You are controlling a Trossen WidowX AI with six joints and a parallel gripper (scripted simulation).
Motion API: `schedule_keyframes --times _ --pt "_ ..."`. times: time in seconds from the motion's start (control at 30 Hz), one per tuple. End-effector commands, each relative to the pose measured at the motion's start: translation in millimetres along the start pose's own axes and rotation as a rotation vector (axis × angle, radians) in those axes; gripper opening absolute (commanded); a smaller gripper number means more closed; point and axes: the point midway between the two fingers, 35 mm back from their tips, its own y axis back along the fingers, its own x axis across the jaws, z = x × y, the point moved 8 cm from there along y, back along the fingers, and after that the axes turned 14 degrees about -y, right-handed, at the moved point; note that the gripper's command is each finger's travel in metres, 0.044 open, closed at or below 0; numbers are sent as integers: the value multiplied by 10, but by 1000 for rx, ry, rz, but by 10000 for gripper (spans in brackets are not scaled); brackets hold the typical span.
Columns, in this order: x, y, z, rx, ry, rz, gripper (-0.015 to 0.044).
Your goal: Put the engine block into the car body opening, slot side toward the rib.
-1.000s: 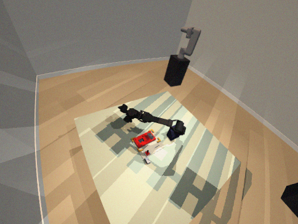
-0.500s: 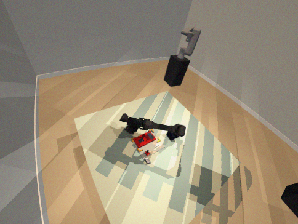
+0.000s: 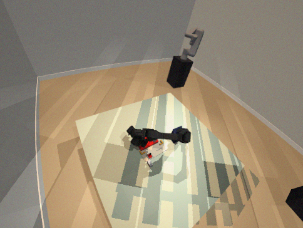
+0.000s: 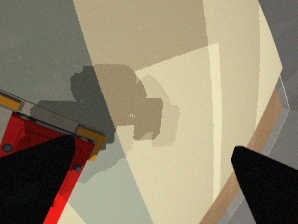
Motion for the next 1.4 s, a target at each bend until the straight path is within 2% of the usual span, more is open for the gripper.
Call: schedule_keyframes --times 0.0,0.63,0.87,0.93,1.1,1.37 --pt "225 115 78 11 -77 82 440" --pt "1414 642 166 263 -522 455 440" --pt "1498 690 166 291 -559 479 440" --pt "1538 617 162 290 -559 478 440" --pt "1819 158 85 289 -559 482 440" --pt "1893 9 40 289 -559 483 440"
